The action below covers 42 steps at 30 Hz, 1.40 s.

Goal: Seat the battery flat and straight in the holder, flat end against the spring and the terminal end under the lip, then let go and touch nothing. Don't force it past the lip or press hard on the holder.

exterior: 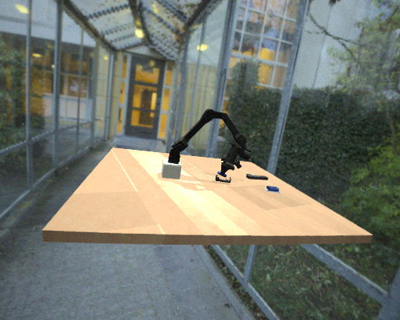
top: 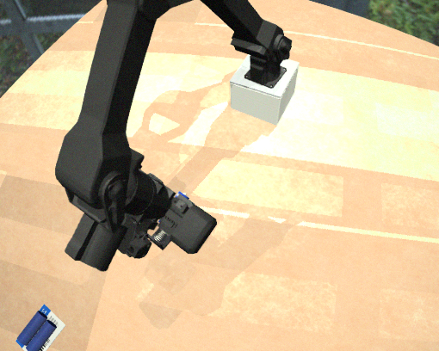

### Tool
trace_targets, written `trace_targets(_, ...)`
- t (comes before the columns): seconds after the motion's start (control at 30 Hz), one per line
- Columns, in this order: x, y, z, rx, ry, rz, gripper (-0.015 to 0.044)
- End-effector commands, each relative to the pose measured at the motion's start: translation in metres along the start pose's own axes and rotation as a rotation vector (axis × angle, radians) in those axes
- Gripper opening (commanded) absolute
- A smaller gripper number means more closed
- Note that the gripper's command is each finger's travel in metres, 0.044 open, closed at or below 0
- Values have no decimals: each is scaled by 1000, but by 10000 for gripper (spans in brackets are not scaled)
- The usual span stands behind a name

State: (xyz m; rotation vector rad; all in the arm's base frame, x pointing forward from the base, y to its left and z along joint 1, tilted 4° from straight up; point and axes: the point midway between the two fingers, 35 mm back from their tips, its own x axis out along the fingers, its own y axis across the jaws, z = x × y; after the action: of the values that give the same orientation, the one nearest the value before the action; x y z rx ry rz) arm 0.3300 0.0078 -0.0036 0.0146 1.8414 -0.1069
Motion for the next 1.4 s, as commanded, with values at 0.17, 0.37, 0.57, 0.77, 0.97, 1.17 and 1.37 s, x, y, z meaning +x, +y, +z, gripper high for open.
trace_targets(0.17,5,1,3,4,61,4,68)
trace_targets(0.37,7,1,5,3,96,3,68)
trace_targets(0.57,8,1,7,3,131,3,68)
trace_targets(0.77,10,1,8,3,167,2,68)
trace_targets(0.97,12,1,10,2,200,-1,68)
trace_targets(1.17,12,1,11,2,205,-5,68)
trace_targets(1.37,12,1,15,2,204,-5,68)
